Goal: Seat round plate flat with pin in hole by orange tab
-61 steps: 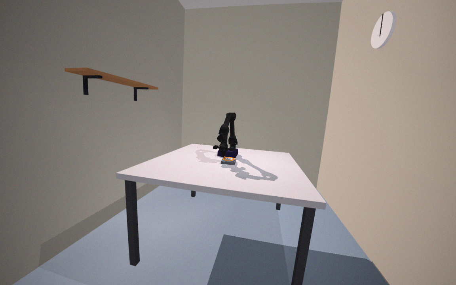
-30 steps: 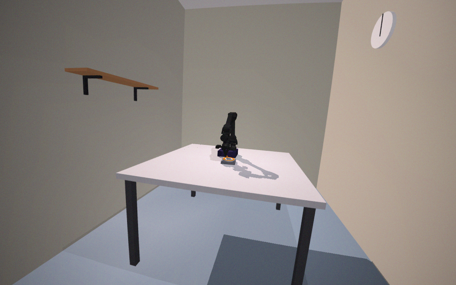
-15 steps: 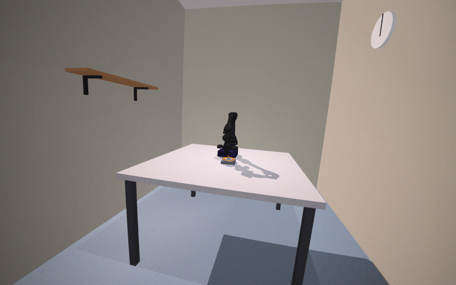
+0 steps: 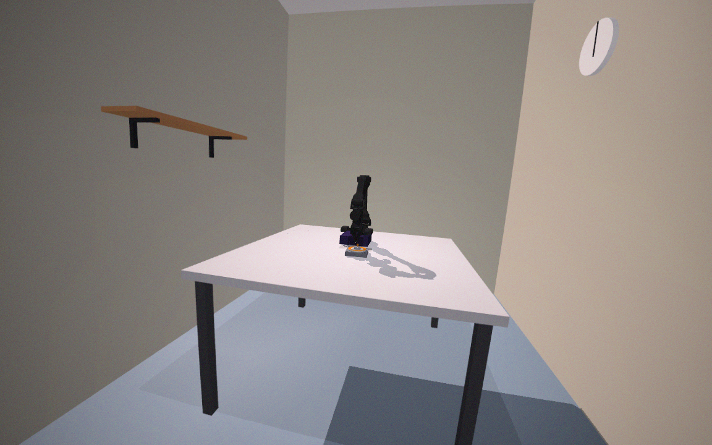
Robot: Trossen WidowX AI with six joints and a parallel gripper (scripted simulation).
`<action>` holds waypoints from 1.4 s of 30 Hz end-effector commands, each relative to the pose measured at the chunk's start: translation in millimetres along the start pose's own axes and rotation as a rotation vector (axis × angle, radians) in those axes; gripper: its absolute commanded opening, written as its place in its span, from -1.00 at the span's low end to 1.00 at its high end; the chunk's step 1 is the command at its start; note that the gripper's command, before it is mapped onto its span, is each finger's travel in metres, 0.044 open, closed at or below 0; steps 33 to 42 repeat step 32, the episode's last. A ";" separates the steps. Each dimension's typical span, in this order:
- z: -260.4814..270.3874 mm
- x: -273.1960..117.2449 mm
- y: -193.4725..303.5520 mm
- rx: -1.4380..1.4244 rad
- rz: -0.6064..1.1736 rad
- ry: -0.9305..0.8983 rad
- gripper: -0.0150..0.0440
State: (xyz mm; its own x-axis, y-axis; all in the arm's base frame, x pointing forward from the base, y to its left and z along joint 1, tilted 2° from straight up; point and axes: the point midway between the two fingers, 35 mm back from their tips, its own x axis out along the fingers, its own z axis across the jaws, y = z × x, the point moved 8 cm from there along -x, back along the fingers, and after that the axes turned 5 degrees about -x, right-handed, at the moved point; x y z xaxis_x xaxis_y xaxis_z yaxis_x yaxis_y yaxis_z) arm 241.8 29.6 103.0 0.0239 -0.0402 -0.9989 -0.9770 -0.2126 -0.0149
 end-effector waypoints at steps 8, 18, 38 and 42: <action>1.5 -34.1 2.2 0.002 -0.007 -0.003 -0.49; 1.1 -39.0 5.3 -0.003 0.002 0.000 -0.49; 1.1 -39.0 5.3 -0.003 0.002 0.000 -0.49; 1.1 -39.0 5.3 -0.003 0.002 0.000 -0.49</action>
